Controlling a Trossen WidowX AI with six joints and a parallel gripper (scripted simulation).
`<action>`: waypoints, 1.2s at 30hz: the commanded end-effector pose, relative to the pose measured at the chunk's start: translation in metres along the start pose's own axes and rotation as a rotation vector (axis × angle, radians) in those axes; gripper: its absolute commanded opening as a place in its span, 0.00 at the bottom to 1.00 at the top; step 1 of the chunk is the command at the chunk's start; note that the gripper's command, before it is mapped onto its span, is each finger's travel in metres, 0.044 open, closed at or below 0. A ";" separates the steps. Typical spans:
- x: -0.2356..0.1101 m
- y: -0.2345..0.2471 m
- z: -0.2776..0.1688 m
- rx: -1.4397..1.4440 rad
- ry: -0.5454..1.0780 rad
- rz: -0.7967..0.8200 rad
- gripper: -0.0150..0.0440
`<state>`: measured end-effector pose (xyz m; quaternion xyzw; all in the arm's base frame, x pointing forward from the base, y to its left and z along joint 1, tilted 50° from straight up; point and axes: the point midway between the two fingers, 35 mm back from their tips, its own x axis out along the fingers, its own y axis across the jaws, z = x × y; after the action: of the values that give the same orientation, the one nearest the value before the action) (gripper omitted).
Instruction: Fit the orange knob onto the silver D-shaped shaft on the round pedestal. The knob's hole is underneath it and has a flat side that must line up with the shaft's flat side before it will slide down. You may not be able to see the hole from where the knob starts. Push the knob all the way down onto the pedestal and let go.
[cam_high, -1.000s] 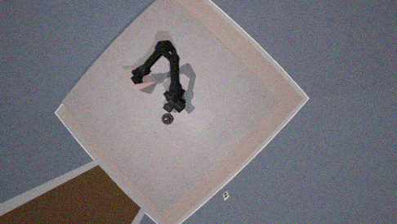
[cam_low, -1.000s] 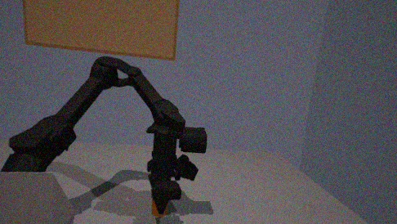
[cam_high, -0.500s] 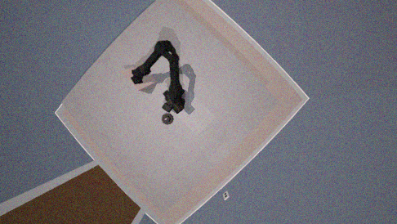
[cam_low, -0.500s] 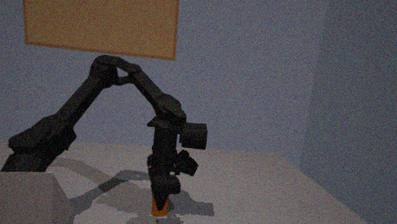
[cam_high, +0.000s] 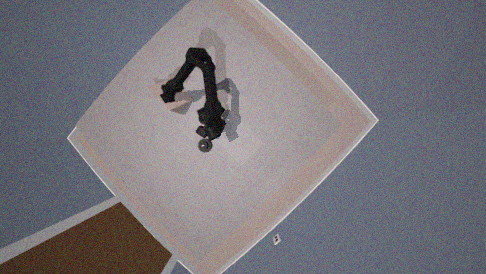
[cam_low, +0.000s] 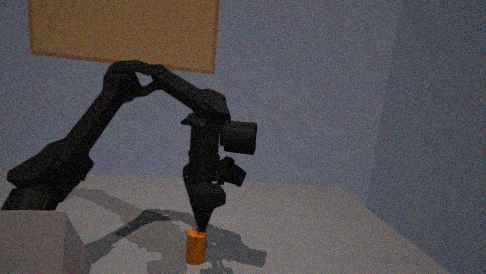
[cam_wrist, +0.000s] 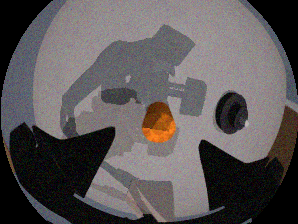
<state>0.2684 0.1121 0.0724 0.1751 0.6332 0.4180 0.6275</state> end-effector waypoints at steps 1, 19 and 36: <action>0.009 0.000 -0.001 0.002 0.003 0.000 1.00; 0.036 -0.001 0.000 0.001 0.005 -0.002 1.00; 0.063 0.000 0.000 0.002 0.003 0.000 1.00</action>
<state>0.2605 0.1547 0.0351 0.1713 0.6342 0.4176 0.6277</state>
